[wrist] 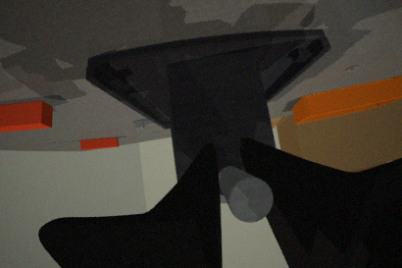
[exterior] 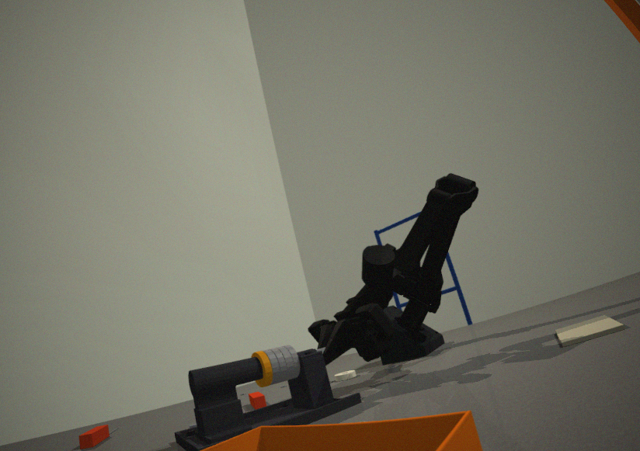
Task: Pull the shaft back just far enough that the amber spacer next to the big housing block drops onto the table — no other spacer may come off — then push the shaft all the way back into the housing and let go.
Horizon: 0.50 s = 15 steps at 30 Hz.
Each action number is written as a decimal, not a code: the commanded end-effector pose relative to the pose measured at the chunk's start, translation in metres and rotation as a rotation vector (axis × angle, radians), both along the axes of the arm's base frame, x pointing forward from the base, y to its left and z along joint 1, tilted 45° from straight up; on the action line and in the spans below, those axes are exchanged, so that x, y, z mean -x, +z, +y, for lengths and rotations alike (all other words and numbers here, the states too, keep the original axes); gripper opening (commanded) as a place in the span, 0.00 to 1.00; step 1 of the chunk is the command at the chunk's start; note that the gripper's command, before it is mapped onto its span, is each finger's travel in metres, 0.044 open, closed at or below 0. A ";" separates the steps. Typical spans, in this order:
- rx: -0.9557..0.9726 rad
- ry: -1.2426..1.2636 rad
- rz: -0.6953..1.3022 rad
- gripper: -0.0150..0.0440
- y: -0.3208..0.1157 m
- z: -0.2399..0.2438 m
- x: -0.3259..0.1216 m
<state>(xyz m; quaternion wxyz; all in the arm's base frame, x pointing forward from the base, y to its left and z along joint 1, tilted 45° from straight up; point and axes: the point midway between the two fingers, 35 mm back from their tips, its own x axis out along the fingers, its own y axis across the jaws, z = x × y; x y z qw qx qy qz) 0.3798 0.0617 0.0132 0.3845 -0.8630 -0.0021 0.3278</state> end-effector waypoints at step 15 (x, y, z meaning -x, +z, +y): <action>-0.001 -0.003 -0.002 0.25 0.002 0.001 0.011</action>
